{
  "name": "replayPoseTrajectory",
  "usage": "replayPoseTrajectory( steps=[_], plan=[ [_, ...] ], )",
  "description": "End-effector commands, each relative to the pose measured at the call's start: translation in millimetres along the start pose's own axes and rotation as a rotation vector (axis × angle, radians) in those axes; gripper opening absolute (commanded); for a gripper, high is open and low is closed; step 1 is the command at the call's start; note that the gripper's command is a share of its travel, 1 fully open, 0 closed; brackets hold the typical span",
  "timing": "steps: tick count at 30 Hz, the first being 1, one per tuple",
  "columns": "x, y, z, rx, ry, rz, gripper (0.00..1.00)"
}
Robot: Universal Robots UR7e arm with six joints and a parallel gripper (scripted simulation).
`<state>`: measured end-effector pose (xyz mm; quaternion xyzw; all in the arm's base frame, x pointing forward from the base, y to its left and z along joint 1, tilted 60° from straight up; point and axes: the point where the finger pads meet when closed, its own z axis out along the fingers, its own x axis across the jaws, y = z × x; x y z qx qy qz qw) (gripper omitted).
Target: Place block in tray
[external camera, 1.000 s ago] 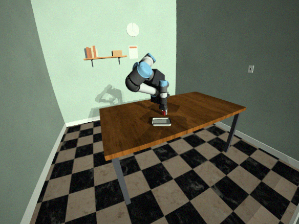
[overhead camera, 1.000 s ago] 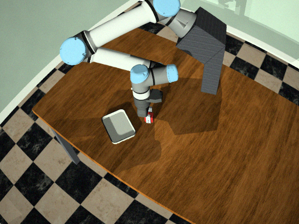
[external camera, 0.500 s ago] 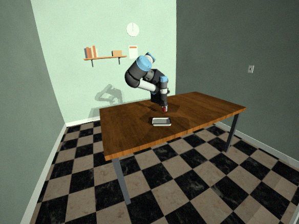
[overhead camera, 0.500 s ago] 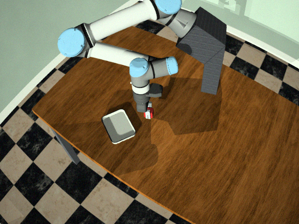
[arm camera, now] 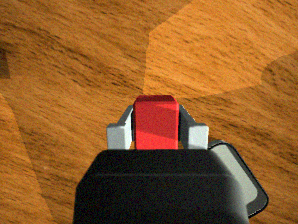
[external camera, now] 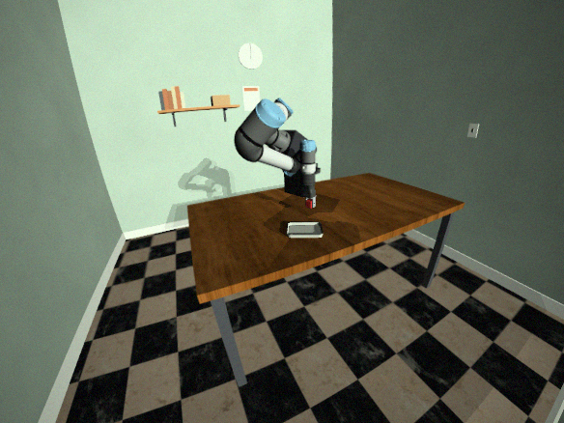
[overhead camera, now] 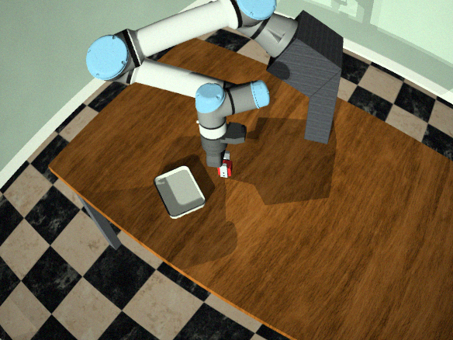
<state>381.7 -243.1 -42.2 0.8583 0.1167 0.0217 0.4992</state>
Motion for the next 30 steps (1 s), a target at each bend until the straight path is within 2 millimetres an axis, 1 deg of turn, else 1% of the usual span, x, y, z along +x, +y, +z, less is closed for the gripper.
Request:
replayPoseTrajectory(
  steps=[1,12,16,18,20,22,24,30],
  plan=[
    [0,0,-1,0.0,0.001,0.0,0.0],
    [0,0,-1,0.0,0.001,0.0,0.0],
    [4,7,0,0.0,0.001,0.0,0.0],
    [8,16,0,0.0,0.001,0.0,0.0],
    [14,30,0,0.0,0.001,0.0,0.0],
    [14,30,0,0.0,0.001,0.0,0.0],
    [21,48,0,-0.001,0.001,0.0,0.0],
    [47,112,-2,-0.001,0.001,0.0,0.0]
  ],
)
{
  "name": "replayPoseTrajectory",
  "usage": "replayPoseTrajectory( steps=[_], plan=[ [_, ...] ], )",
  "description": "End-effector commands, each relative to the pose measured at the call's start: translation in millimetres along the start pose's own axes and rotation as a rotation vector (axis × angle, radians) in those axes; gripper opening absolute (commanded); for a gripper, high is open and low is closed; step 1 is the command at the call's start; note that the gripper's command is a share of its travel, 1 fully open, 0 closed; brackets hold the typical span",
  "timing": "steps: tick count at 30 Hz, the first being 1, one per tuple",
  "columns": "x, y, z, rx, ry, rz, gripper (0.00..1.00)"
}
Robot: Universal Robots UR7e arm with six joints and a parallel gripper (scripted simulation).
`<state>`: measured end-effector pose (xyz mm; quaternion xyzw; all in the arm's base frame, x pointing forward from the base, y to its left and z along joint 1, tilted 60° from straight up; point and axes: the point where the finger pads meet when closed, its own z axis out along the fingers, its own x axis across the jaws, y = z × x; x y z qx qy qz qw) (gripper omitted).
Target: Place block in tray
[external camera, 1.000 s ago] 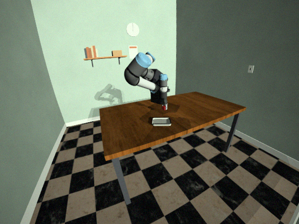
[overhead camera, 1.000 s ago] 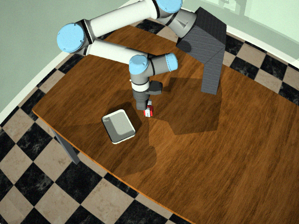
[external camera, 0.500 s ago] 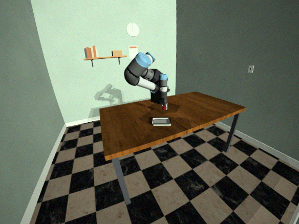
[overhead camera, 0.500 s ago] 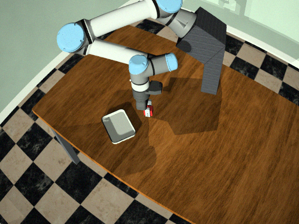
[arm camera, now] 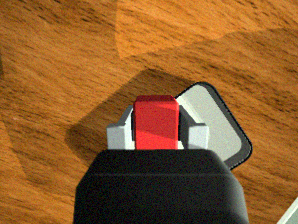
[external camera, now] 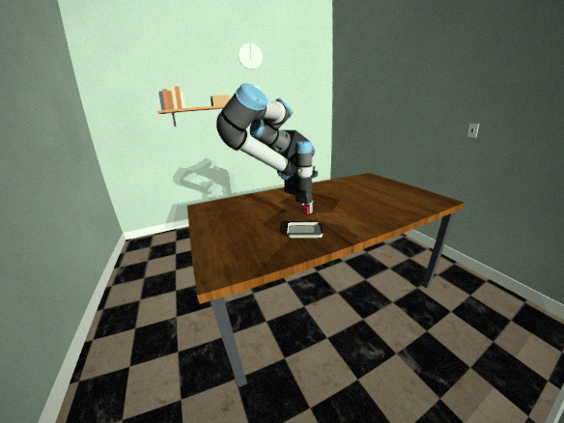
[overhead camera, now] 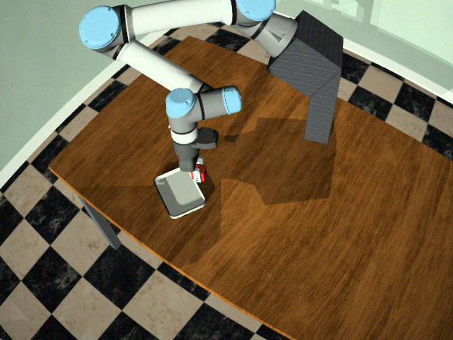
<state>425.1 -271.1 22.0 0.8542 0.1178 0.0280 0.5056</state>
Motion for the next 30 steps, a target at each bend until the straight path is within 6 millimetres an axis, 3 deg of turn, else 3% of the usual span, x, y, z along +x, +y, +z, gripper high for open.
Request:
replayPoseTrajectory(
  steps=[1,6,30],
  plan=[
    [21,44,1,0.015,-0.009,-0.003,0.0],
    [30,66,1,0.016,-0.009,-0.003,0.0],
    [31,67,2,0.016,-0.009,-0.003,0.0]
  ],
)
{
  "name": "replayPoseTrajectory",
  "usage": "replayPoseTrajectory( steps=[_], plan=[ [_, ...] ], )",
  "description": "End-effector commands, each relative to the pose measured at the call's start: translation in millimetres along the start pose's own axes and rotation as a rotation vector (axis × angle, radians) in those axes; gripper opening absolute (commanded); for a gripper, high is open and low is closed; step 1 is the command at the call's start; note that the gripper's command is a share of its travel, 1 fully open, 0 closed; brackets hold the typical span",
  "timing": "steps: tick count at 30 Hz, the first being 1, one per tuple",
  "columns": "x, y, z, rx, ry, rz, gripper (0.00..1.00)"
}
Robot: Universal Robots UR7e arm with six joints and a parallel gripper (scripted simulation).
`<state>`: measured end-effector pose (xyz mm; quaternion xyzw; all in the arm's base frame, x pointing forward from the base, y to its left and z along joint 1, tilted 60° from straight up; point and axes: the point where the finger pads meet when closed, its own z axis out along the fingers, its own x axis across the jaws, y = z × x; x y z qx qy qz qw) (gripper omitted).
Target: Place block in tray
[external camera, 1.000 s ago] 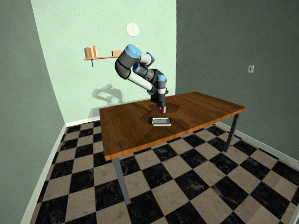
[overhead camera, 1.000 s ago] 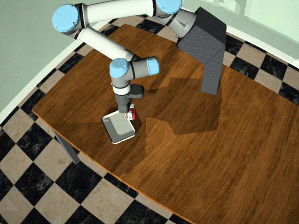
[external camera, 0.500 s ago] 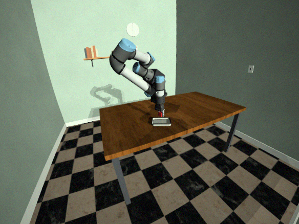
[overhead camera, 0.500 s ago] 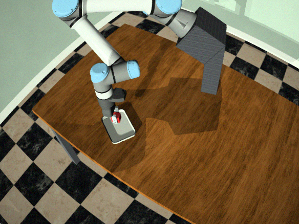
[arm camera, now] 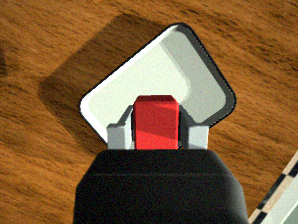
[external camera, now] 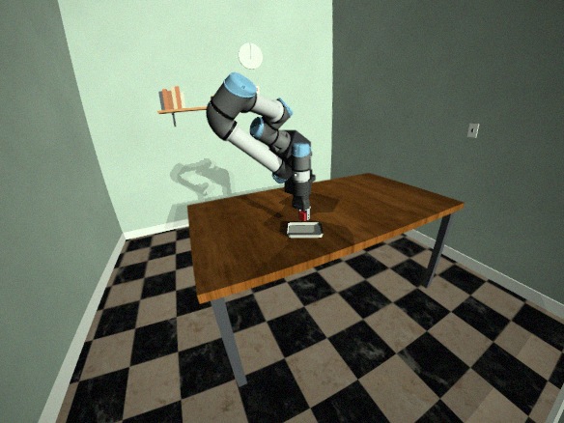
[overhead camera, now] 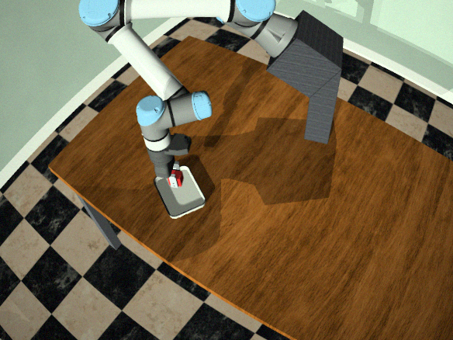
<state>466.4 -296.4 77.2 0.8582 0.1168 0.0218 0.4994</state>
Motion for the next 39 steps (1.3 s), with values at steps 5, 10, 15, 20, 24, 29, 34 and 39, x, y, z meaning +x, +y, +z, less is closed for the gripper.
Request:
replayPoseTrajectory(
  steps=[5,10,15,20,24,29,34,39],
  plan=[
    [1,0,6,0.0,0.0,0.0,0.0],
    [1,0,17,0.0,0.0,0.0,0.0],
    [1,0,26,0.0,0.0,0.0,0.0],
    [2,0,41,0.0,0.0,0.0,0.0],
    [2,0,51,0.0,0.0,0.0,0.0],
    [3,0,57,0.0,0.0,0.0,0.0],
    [3,0,59,0.0,0.0,0.0,0.0],
    [3,0,59,0.0,0.0,0.0,0.0]
  ],
)
